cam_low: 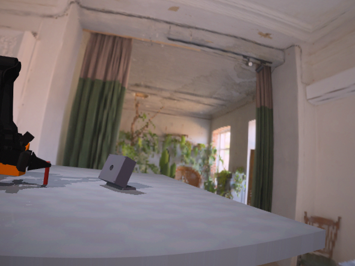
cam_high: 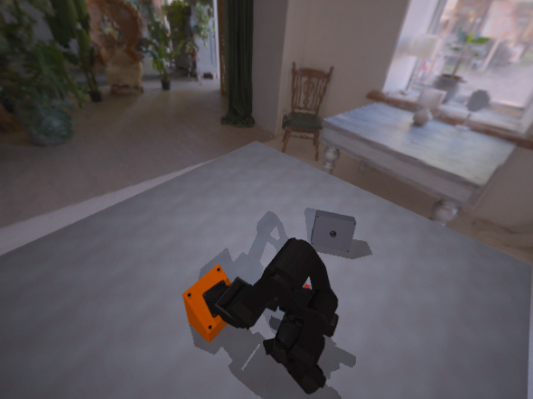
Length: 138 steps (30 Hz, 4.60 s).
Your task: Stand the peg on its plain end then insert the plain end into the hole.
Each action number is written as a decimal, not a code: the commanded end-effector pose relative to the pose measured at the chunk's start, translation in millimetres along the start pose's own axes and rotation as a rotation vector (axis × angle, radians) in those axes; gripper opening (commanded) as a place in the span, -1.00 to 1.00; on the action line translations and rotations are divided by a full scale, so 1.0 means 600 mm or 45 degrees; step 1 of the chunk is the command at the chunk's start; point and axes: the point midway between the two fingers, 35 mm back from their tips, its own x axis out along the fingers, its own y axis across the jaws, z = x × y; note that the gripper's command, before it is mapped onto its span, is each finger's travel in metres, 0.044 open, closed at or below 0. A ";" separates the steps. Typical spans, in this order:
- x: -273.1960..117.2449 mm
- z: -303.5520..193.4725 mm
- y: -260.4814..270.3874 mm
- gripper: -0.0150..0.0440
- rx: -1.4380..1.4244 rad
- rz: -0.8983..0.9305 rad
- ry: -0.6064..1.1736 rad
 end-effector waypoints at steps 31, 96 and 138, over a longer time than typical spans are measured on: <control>0.003 0.104 -0.027 1.00 -0.009 0.091 0.066; -0.017 0.117 0.045 1.00 0.531 0.403 1.541; 0.023 0.138 -0.002 1.00 0.408 -0.334 1.794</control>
